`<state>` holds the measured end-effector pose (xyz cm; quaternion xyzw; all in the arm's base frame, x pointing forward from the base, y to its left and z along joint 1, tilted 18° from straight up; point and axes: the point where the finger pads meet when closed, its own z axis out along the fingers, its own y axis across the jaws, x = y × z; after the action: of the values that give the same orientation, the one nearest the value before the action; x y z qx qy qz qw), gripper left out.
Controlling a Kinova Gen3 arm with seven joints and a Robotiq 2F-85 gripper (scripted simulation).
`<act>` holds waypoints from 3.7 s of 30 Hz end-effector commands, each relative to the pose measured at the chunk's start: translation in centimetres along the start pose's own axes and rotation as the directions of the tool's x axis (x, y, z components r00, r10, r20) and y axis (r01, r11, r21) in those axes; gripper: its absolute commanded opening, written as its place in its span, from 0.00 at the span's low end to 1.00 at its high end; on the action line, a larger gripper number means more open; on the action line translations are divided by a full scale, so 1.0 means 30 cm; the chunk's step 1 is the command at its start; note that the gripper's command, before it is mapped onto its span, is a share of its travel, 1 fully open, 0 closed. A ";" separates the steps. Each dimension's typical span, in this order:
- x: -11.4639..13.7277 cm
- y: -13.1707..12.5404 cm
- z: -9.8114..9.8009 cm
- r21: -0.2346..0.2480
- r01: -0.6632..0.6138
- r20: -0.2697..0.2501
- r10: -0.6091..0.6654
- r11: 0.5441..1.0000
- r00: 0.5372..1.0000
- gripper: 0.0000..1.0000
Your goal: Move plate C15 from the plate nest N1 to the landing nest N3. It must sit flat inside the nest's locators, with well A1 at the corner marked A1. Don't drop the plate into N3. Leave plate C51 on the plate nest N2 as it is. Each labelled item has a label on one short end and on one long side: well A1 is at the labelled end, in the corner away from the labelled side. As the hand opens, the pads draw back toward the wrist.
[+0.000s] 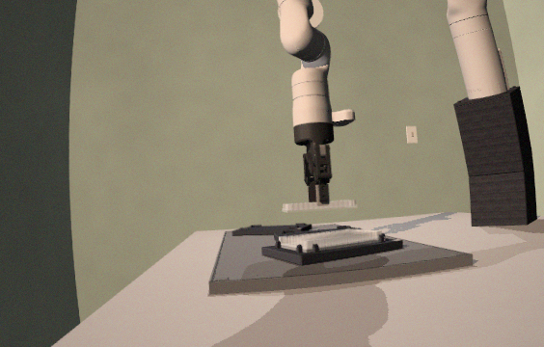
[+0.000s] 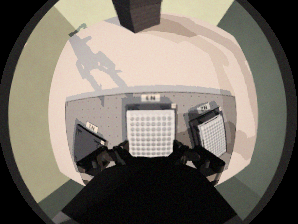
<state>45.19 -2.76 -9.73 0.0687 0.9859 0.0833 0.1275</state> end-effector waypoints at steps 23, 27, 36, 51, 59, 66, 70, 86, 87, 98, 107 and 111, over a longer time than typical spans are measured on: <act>0.002 0.000 0.050 0.000 0.000 0.001 0.000 1.000 1.000 0.00; 0.001 0.000 0.050 0.000 0.000 0.001 0.000 1.000 1.000 0.00; 0.000 0.000 0.050 0.000 0.000 0.001 0.000 1.000 1.000 0.00; 0.002 0.000 0.103 0.000 0.000 0.001 0.000 1.000 1.000 0.00; 0.003 0.001 0.111 0.000 0.000 0.001 0.000 1.000 1.000 0.00; 0.002 0.000 0.111 0.000 0.000 0.001 0.000 1.000 1.000 0.00; 0.001 0.000 0.110 0.000 0.000 0.001 0.000 1.000 1.000 0.00; -0.001 0.000 0.109 0.000 0.000 0.001 0.000 1.000 1.000 0.00; -0.001 0.000 0.109 0.000 0.000 0.001 0.000 1.000 1.000 0.00; -0.001 0.000 0.117 0.000 0.000 0.001 0.000 1.000 1.000 0.00; -0.001 0.000 0.124 0.000 0.000 0.001 0.000 1.000 1.000 0.00; -0.001 0.000 0.129 0.000 0.000 0.001 0.000 1.000 1.000 0.00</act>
<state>46.23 -2.20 -13.37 0.0686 0.9859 0.0831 0.1281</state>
